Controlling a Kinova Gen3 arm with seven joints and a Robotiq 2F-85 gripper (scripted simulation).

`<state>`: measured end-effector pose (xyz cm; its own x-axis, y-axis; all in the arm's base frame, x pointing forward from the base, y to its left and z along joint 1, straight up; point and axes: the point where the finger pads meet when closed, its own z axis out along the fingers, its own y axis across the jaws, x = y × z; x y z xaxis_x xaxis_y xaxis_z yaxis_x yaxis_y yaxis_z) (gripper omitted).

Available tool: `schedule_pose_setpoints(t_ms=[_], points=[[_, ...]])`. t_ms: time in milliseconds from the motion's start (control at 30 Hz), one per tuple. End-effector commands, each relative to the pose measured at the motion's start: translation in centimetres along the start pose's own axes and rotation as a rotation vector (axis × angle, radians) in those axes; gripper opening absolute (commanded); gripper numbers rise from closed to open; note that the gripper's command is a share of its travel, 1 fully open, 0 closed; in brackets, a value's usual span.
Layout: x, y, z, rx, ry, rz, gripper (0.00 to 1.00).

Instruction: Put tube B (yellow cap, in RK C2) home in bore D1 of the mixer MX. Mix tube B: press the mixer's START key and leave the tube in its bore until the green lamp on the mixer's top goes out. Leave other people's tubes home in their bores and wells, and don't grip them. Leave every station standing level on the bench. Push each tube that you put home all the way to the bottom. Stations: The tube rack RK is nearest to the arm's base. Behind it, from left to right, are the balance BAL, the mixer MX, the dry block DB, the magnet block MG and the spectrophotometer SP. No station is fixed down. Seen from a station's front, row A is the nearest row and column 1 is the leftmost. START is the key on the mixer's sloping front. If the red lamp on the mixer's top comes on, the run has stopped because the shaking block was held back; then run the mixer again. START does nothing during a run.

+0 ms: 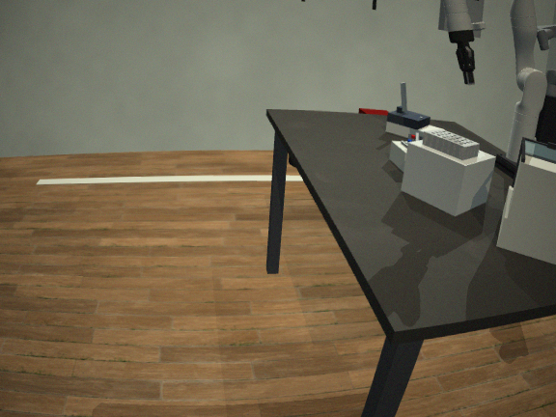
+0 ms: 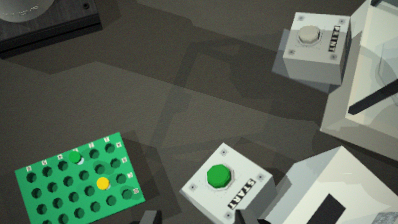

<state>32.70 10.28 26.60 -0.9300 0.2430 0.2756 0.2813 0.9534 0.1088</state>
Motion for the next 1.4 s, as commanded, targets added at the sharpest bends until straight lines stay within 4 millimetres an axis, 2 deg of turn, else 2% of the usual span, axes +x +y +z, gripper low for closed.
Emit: schedule_pose_setpoints(t_ms=[0,900,1000,1367], points=[[0.0,-0.9,-0.3,0.011,-0.033,-0.022,0.42],[1.5,-6.6,-0.8,0.101,-0.175,-0.204,0.42],[1.6,-6.7,-0.8,0.101,-0.179,-0.210,0.42],[2.3,-9.5,-1.0,0.152,-0.254,-0.307,0.42]])
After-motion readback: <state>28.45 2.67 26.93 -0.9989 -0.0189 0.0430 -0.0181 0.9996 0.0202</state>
